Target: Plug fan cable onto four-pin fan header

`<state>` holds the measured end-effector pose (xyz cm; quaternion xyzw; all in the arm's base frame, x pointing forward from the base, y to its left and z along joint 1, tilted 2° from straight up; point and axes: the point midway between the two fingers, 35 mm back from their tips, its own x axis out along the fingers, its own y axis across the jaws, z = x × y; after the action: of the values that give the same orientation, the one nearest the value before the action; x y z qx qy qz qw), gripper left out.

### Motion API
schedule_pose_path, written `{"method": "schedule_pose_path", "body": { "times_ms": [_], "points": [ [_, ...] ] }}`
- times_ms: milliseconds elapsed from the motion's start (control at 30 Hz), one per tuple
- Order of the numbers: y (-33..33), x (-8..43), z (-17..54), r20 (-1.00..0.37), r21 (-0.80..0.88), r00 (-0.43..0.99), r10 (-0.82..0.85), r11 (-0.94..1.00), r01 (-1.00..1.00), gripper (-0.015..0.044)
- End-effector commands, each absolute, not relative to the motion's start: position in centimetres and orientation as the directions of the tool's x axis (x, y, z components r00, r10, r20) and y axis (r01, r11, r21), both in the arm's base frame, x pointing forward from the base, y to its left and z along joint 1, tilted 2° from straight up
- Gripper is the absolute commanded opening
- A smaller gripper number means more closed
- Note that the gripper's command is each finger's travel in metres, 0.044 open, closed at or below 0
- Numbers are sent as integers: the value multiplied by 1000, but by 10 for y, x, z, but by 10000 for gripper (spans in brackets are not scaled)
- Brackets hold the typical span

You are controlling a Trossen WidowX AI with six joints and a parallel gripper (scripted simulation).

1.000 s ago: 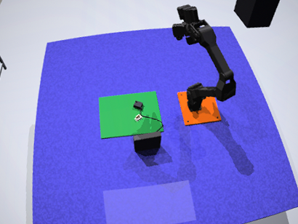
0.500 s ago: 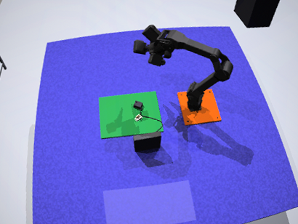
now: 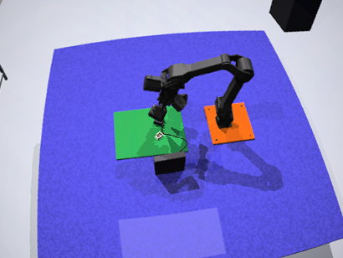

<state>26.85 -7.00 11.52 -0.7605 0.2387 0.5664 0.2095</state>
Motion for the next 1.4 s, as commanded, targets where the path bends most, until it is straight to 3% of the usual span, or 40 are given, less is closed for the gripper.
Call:
{"method": "schedule_pose_path", "body": {
  "times_ms": [0,1367],
  "points": [
    [-63,270,110,-966,-45,235,-106,-829,-558,210],
    [-61,272,38,-966,-45,235,-106,-829,-558,210]
  ]
}}
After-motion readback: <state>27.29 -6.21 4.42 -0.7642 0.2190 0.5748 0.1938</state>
